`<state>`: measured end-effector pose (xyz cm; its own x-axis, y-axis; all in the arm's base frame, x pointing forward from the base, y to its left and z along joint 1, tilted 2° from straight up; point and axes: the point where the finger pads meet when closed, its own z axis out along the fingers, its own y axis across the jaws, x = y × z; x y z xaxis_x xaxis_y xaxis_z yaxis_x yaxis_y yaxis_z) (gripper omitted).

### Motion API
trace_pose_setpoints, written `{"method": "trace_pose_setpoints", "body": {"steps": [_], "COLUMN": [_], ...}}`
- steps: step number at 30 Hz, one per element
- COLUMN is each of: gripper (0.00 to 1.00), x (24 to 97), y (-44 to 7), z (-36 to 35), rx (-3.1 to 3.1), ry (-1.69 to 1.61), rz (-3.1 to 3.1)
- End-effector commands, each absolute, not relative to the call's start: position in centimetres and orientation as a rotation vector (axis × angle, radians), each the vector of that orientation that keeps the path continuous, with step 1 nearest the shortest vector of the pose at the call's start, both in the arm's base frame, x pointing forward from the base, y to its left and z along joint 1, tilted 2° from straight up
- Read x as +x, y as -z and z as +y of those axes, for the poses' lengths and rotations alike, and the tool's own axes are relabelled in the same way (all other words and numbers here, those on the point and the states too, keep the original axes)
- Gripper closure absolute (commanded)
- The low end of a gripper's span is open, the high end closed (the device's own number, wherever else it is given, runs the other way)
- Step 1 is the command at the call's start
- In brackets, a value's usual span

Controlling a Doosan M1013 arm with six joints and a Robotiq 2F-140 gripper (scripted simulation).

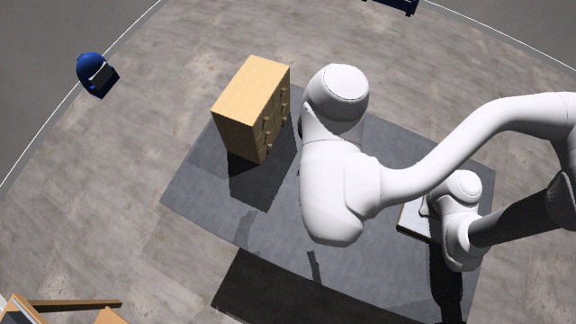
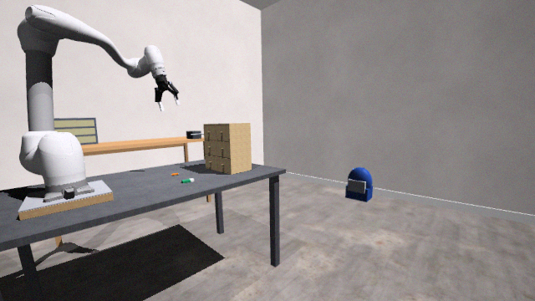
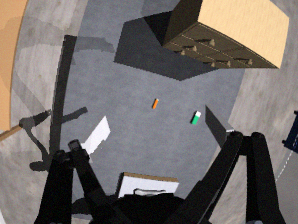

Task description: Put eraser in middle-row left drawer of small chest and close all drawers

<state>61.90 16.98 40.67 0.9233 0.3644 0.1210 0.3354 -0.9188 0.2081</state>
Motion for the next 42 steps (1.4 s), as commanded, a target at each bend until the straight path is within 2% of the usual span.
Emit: {"method": "trace_pose_setpoints", "body": {"steps": [1, 13, 38, 40, 42], "gripper": [0.00, 0.00, 0.00, 0.00, 0.00], "x": [61.2, 58.6, 57.7, 57.9, 58.1], "y": [-39.3, -36.6, -35.9, -33.6, -29.0], "z": [12.9, 4.6, 2.6, 2.7, 2.8], "rx": [2.976, 3.128, 3.161, 3.161, 3.162], "ry": [-0.163, -0.009, 0.028, 0.028, 0.028], "rz": [0.384, -0.004, -0.112, -0.109, -0.104]}}
